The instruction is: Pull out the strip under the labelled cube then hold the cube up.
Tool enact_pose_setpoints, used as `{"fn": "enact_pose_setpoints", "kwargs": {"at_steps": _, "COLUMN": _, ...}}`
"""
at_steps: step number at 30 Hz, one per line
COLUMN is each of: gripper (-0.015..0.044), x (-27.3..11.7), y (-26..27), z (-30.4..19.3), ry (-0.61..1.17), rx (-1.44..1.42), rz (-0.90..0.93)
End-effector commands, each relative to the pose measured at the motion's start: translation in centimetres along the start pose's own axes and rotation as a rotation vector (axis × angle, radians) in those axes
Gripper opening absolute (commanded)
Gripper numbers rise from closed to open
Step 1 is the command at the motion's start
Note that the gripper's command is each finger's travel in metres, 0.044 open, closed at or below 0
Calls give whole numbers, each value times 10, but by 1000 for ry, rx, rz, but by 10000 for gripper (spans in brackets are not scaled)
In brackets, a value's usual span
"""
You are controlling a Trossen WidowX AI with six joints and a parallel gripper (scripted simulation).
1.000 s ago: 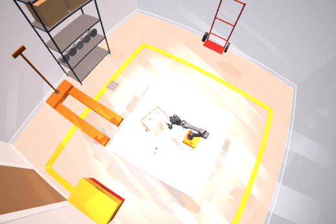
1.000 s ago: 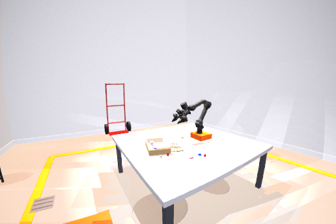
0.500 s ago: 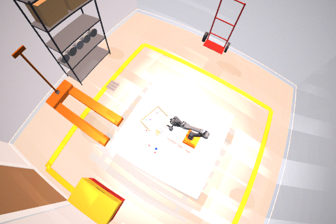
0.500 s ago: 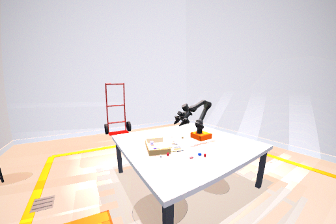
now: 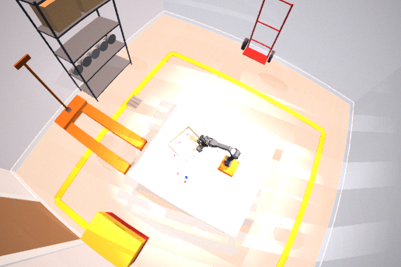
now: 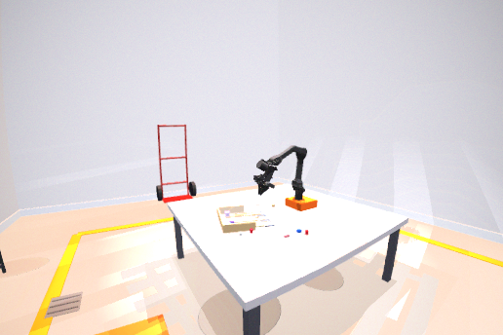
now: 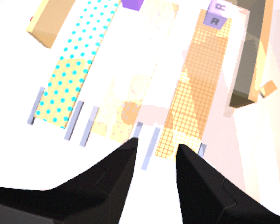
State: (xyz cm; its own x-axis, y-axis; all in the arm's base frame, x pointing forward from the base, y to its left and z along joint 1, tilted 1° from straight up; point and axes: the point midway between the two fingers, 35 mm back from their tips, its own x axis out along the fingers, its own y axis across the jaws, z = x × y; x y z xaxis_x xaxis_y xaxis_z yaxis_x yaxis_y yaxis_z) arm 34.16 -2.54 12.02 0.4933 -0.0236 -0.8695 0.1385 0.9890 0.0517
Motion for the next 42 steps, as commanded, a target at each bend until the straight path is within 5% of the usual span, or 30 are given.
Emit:
{"fn": "enact_pose_setpoints", "kwargs": {"at_steps": 1, "gripper": 6, "x": 25, "y": -12, "z": -1, "ry": 187, "rx": 71, "rz": -36}}
{"fn": "enact_pose_setpoints", "kwargs": {"at_steps": 9, "gripper": 0, "x": 65, "y": -36, "z": -13, "ry": 490, "rx": 178, "rz": -90}}
{"fn": "enact_pose_setpoints", "kwargs": {"at_steps": 42, "gripper": 0, "x": 105, "y": -40, "z": -34, "ry": 490, "rx": 178, "rz": -90}}
